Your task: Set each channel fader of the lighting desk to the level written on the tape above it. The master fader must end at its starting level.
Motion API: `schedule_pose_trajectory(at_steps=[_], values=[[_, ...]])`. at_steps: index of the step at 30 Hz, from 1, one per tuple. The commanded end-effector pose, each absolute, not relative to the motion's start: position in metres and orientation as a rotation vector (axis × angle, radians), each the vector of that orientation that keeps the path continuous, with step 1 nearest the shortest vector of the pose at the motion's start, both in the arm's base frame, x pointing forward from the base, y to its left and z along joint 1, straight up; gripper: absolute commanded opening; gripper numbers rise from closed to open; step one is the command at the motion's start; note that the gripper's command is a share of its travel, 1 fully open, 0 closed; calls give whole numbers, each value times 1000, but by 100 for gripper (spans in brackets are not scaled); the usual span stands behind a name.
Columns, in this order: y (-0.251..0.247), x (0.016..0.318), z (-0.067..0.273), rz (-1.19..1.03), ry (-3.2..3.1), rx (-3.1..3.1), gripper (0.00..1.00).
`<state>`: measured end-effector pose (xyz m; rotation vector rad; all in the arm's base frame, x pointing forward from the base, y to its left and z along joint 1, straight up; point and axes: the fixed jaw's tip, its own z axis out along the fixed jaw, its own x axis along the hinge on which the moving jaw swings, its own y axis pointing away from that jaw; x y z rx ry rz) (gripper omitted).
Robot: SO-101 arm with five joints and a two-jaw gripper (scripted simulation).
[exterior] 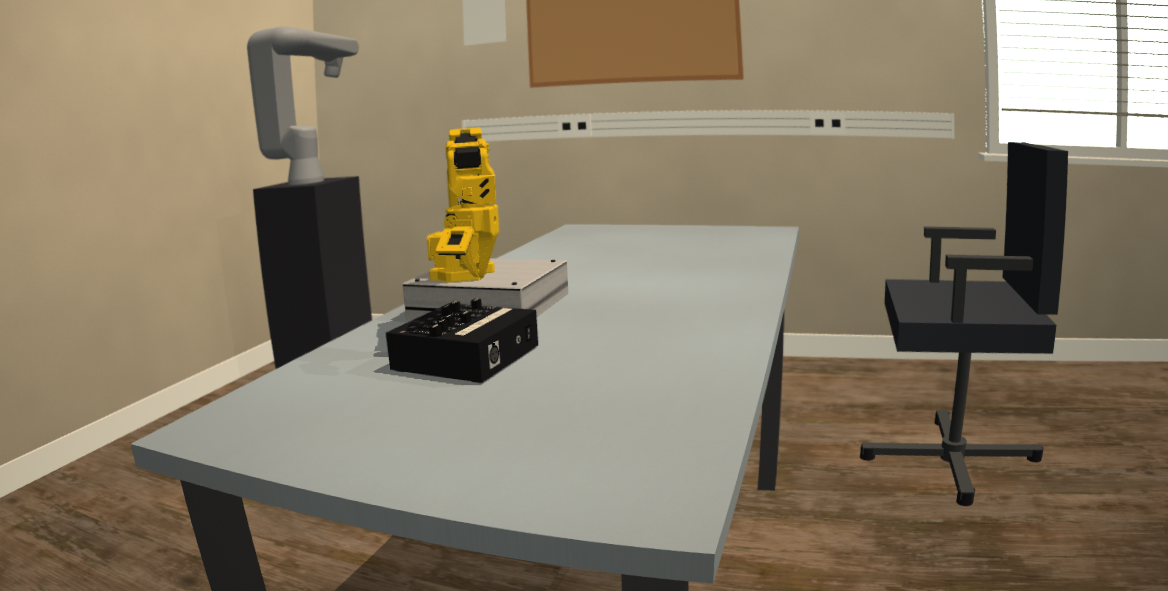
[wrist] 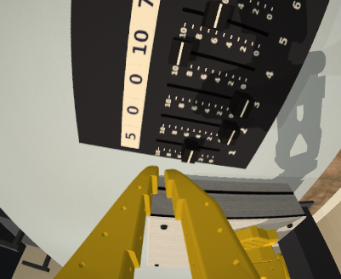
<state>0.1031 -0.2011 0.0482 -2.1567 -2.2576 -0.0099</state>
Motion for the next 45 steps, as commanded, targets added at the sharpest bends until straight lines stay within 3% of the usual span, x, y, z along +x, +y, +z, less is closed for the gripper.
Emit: schedule_pose_trajectory(at_steps=[1,9,21,23,30,38,45], values=[[-186,127,51,-1,-2348,-2085,0],[-150,164,54,0,-2492,-1912,0],[-38,209,58,0,-2786,-1453,0],[-38,209,58,0,-2786,-1453,0],[31,204,60,-1,-2923,-1155,0],[95,176,62,-2,-3029,-837,0],[122,154,63,-3,-3071,-670,0]])
